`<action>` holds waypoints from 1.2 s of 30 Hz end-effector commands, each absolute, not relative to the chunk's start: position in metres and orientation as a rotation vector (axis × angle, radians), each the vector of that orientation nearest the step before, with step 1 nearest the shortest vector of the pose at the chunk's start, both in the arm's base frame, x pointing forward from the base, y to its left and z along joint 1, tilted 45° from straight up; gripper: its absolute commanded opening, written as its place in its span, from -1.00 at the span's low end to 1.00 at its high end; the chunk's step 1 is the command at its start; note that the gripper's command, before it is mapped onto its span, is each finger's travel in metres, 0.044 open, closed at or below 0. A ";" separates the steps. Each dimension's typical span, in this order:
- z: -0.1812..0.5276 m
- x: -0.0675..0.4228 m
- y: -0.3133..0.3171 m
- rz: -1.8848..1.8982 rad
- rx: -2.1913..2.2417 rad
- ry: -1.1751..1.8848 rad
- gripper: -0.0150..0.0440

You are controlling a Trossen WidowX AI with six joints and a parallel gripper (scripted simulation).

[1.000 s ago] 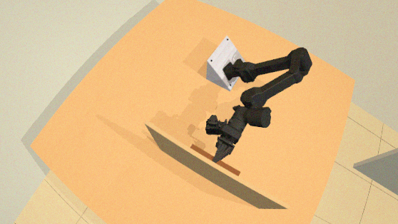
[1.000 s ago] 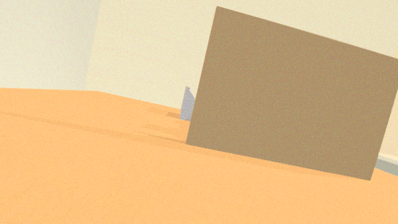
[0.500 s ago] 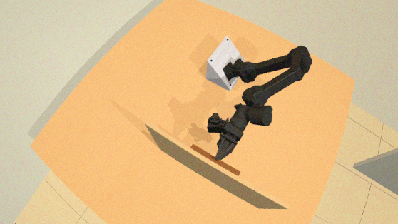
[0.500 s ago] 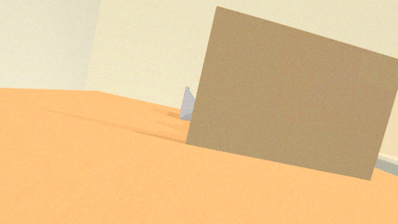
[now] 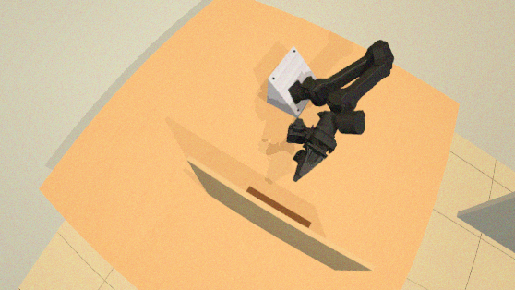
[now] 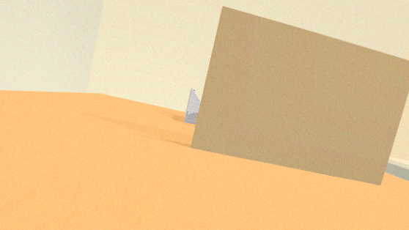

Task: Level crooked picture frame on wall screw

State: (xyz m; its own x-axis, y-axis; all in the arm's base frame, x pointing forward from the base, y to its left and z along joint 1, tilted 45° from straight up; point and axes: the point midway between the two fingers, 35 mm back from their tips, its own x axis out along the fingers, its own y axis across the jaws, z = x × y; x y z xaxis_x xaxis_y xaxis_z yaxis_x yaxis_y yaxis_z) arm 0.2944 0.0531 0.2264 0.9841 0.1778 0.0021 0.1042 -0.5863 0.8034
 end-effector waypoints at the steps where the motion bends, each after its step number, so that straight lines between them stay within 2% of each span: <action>1: 0.237 0.285 0.042 0.112 2.180 0.186 0.39; 13: 0.253 0.206 0.014 0.102 2.061 0.185 0.39; 36: 0.253 0.205 0.014 0.102 2.059 0.185 0.39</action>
